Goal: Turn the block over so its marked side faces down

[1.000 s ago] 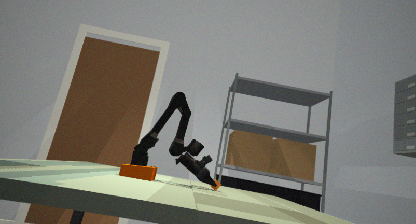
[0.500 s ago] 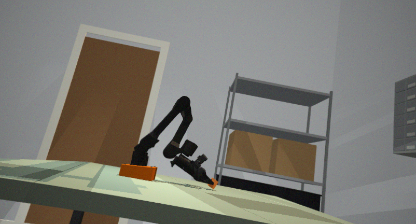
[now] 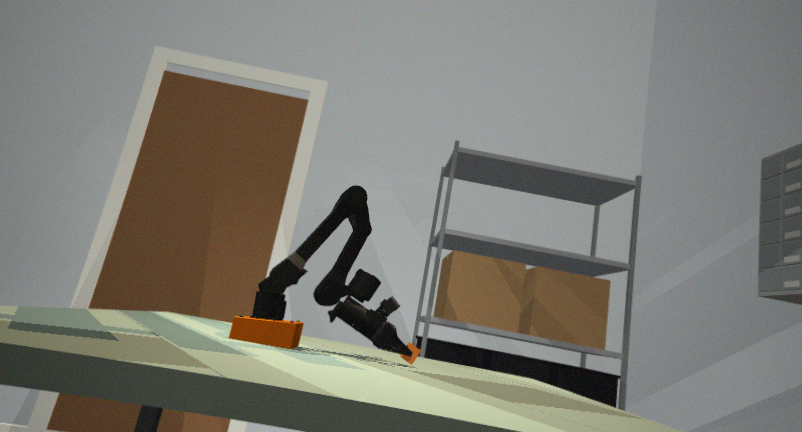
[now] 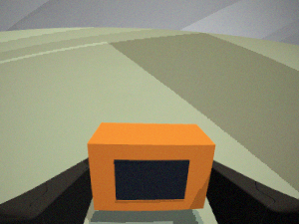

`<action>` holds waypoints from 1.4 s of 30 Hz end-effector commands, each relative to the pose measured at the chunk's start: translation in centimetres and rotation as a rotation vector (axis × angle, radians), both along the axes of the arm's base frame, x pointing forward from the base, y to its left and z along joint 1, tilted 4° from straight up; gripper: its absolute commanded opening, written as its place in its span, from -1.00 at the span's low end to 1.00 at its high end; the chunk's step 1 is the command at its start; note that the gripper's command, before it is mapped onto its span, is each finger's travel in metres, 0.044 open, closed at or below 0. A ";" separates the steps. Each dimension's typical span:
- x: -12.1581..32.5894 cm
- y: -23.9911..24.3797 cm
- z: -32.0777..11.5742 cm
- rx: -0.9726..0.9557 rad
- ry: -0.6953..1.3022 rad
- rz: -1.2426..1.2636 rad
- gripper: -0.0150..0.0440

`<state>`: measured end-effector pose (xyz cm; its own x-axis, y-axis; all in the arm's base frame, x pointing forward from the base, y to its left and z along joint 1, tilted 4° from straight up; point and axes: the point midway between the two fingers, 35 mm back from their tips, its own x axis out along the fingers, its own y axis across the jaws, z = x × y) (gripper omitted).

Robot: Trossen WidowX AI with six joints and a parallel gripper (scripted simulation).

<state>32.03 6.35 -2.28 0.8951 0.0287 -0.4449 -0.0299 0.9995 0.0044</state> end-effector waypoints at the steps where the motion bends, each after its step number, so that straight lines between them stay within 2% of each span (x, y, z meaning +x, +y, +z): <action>1: 0.0 -0.1 0.1 -0.006 -0.005 -0.002 0.13; 11: 0.0 -0.1 0.1 -0.006 -0.005 -0.002 1.00; 42: 0.0 -0.1 0.1 -0.006 -0.005 -0.002 1.00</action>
